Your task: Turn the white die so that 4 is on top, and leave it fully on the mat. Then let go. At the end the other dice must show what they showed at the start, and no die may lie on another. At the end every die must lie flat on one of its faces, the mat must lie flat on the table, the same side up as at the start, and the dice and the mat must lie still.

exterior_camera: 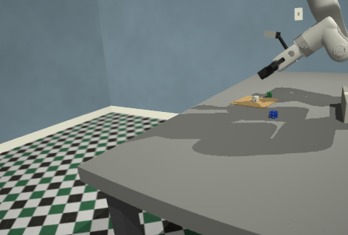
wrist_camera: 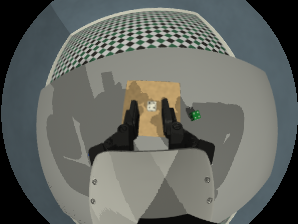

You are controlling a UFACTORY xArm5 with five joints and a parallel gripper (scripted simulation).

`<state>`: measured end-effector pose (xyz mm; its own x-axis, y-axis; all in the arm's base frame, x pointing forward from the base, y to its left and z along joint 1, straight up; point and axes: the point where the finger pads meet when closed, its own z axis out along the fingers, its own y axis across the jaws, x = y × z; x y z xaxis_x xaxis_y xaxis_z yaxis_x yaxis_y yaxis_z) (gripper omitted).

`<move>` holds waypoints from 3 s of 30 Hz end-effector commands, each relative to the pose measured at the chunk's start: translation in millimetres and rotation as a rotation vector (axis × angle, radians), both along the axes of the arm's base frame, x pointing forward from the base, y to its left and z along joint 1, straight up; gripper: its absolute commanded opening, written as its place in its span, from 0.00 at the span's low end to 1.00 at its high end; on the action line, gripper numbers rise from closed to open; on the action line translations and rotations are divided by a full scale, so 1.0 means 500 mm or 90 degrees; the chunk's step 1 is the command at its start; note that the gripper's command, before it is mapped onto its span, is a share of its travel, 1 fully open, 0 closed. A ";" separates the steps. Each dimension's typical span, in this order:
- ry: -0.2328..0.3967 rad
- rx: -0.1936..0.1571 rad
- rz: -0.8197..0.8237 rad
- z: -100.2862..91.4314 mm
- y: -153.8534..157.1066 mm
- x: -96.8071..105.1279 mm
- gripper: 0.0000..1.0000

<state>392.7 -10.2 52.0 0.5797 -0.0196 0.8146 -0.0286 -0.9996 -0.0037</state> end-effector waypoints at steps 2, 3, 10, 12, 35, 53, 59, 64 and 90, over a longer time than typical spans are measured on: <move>0.001 0.000 0.000 0.002 0.000 0.002 0.36; 0.004 0.000 0.000 0.002 0.000 0.003 0.36; 0.058 0.002 0.000 0.006 0.000 0.014 0.36; 0.086 0.002 0.000 0.009 0.000 0.016 0.36; 0.421 0.011 0.001 0.040 -0.001 0.075 0.36; 0.609 0.015 0.001 0.059 -0.006 0.108 0.36; 0.609 0.015 0.001 0.059 -0.006 0.108 1.00; 0.609 0.015 0.001 0.059 -0.006 0.108 1.00; 0.609 0.015 0.001 0.155 -0.006 0.108 1.00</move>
